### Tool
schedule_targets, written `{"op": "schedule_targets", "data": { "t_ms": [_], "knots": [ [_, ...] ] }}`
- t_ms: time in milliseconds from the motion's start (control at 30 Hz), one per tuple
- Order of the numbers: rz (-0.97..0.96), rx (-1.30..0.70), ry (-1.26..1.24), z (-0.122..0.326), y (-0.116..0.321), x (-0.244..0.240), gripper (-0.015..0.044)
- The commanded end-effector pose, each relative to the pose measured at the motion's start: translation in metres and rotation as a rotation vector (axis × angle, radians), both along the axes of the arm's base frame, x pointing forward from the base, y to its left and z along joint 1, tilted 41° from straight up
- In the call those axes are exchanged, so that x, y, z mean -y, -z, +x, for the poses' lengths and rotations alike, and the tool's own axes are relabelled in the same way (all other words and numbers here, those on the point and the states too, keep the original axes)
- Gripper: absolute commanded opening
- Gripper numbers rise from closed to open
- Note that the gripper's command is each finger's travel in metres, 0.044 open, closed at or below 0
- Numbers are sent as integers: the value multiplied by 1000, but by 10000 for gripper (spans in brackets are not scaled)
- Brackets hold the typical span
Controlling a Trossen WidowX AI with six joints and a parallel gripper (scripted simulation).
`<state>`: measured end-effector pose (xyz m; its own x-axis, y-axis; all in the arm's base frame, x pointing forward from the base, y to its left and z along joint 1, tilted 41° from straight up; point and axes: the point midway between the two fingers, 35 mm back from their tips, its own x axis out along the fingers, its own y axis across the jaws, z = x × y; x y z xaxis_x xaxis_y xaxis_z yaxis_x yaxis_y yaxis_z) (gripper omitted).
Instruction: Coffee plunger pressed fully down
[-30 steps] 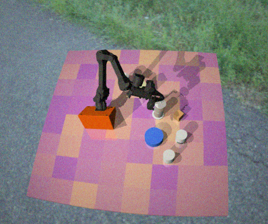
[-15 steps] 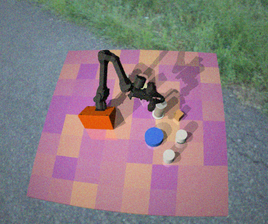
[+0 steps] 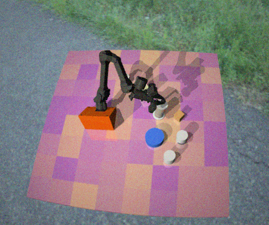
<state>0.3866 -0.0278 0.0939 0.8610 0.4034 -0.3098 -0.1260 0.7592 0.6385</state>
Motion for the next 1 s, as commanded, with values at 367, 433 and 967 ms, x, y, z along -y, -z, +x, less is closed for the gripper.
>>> {"op": "schedule_targets", "data": {
  "t_ms": [367,433,967],
  "knots": [
    [17,-29,-22,1,8,-6,119],
    [17,-29,-22,1,8,-5,119],
    [17,-29,-22,3,8,-4,119]
  ]
}}
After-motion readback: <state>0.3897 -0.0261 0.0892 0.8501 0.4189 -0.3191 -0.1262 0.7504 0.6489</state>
